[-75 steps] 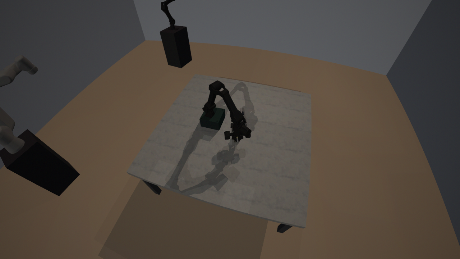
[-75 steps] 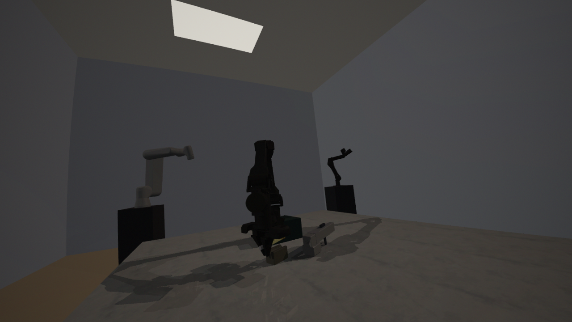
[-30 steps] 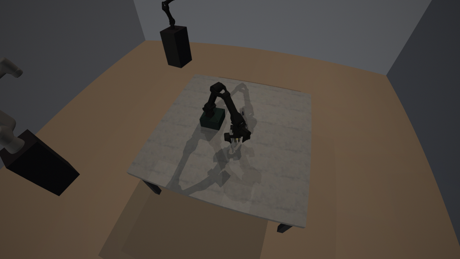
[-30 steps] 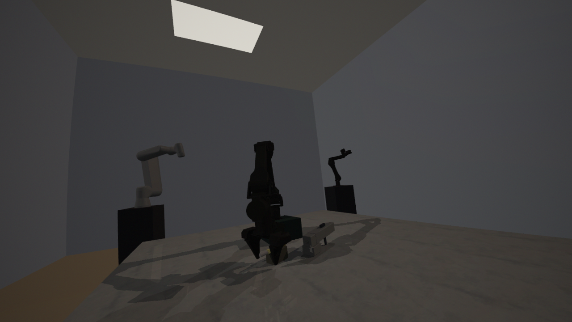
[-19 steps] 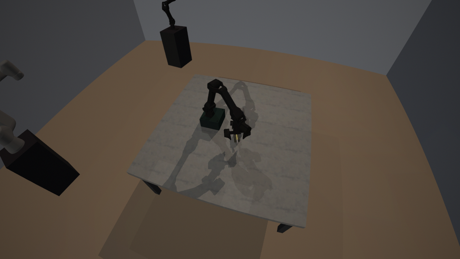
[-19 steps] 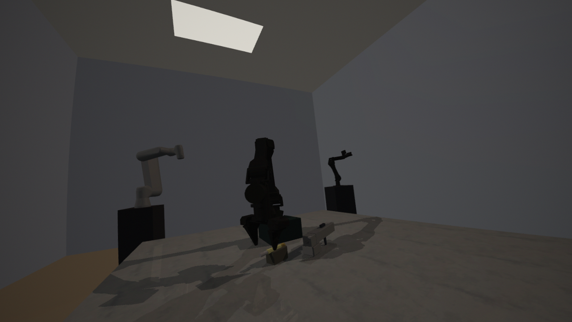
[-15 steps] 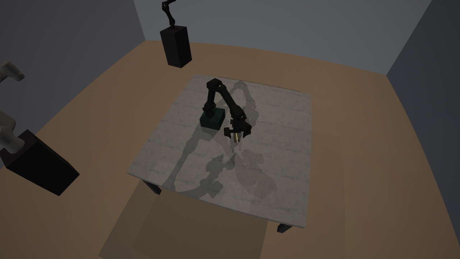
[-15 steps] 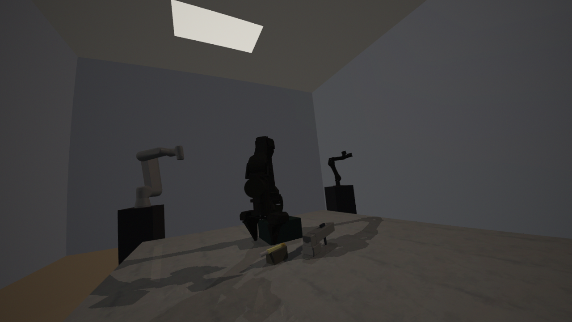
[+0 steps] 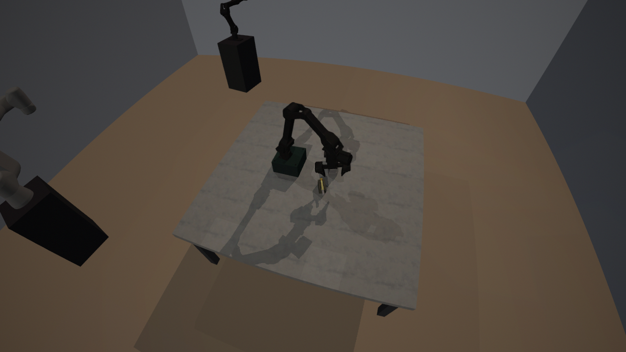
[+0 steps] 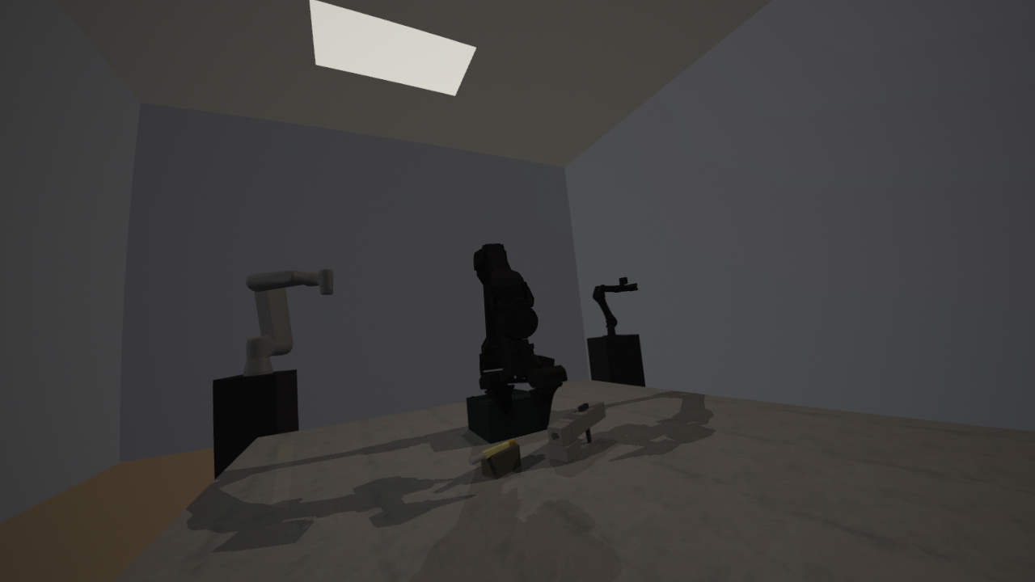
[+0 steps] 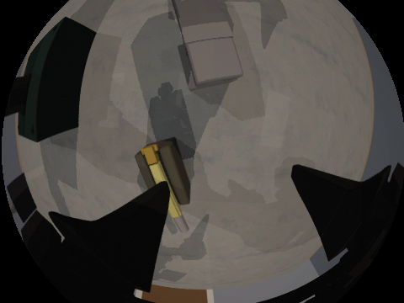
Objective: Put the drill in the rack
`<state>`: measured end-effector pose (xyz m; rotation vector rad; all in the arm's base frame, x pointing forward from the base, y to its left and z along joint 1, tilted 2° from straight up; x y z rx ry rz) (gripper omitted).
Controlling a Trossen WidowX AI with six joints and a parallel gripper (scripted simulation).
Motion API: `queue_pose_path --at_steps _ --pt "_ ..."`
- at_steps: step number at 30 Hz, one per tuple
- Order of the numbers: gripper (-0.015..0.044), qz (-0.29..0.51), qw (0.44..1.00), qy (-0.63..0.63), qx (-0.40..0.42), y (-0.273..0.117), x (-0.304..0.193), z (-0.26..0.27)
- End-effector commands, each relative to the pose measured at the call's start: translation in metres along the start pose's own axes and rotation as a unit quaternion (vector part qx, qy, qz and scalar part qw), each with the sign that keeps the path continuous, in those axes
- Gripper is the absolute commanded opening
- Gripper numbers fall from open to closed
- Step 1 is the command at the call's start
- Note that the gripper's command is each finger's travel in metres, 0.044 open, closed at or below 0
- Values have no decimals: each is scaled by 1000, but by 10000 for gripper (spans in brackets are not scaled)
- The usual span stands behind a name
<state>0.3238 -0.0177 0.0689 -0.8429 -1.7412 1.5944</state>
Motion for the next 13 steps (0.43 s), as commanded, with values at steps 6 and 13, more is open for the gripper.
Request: queue_pose_path --at_steps 6,13 --pt "440 -75 988 119 -58 -1 112 -73" --pt "440 -147 968 195 -56 -4 196 -95"
Point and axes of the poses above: the point midway between the two fingers, 35 mm back from their tips, its own y axis out along the fingers, its own z axis across the jaws, x = y × z, the point moved 4 cm from there along -y, back along the fingers, and after that the axes turned 10 degrees about -y, right-handed, at the moved point
